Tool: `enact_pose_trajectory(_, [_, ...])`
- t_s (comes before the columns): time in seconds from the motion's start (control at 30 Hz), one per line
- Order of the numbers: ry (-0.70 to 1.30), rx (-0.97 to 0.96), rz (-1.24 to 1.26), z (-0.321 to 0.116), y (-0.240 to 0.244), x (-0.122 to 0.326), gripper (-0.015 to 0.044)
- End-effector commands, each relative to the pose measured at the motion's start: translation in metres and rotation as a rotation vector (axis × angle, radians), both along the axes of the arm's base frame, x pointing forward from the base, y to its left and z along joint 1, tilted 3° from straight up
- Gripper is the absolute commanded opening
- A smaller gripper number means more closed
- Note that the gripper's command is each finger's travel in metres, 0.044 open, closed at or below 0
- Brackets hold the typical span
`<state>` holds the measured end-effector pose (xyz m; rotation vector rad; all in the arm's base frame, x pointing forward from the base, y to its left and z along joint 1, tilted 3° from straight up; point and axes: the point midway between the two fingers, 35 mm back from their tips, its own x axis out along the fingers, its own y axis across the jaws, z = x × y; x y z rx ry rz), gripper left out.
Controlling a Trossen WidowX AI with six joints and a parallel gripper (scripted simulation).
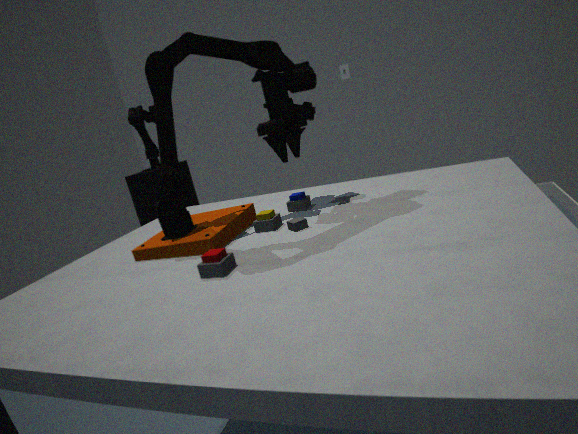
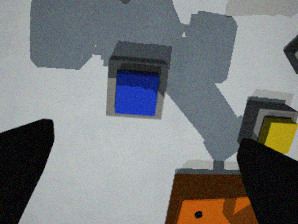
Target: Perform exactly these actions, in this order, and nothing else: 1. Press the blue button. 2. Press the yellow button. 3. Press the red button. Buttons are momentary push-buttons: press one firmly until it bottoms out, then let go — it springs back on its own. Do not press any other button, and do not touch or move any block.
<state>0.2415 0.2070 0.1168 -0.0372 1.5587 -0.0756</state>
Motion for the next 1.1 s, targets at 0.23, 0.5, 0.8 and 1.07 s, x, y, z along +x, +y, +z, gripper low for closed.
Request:
enact_pose_trajectory(0.23, [0.027, 0.044, 0.014, -0.039, 0.001, -0.007, 0.0295])
enact_pose_trajectory(0.5, [0.027, 0.044, 0.014, -0.061, -0.001, -0.009, 0.0085])
enact_pose_trajectory(0.8, [0.027, 0.044, 0.014, -0.061, -0.001, -0.009, 0.0020])
enact_pose_trajectory(1.07, [0.027, 0.044, 0.014, -0.066, -0.001, -0.008, 0.0020])
